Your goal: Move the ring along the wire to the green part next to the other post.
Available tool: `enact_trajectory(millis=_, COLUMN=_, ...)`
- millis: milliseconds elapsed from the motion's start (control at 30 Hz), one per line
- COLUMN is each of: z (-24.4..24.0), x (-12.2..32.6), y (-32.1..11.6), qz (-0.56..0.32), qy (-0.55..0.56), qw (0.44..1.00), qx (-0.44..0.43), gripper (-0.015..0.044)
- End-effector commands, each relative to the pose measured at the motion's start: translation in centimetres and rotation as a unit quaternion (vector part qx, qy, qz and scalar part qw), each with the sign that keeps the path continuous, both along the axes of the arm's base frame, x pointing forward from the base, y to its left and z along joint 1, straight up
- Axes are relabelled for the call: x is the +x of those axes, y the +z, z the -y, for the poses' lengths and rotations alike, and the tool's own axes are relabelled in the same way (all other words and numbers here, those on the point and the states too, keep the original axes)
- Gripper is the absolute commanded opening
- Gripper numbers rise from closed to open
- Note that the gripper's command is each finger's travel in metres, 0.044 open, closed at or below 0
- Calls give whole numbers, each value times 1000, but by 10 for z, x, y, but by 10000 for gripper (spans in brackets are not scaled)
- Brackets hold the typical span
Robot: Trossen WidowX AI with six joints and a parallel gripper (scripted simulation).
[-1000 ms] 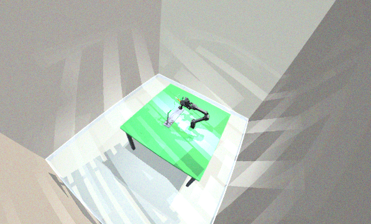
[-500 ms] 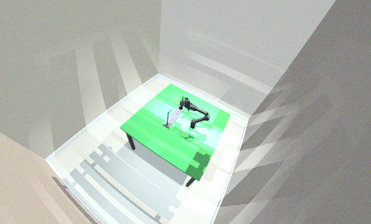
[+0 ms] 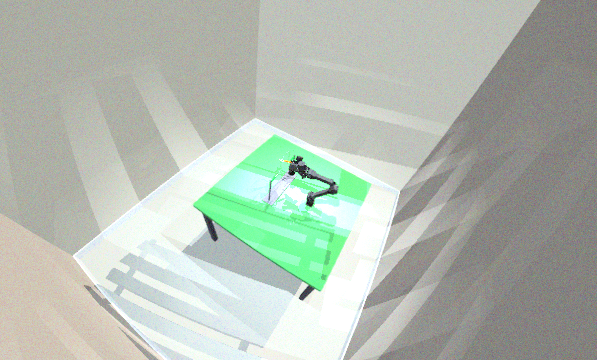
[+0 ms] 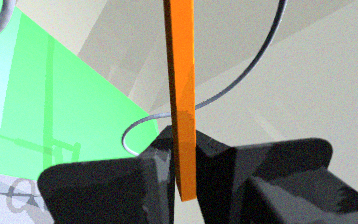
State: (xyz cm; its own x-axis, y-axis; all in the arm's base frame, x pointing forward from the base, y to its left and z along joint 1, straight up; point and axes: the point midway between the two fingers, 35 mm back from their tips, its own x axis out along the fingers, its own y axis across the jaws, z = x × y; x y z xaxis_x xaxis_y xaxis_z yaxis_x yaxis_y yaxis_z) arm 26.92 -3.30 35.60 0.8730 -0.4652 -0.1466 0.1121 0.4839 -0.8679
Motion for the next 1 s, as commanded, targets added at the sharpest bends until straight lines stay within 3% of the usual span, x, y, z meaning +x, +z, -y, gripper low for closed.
enact_trajectory(millis=0, z=2, x=-2, y=3, qz=3, qy=-3, qw=999, qx=-32, gripper=-150)
enact_trajectory(millis=967, z=7, x=-2, y=16, qz=5, qy=-5, qw=972, qx=-234, gripper=-150)
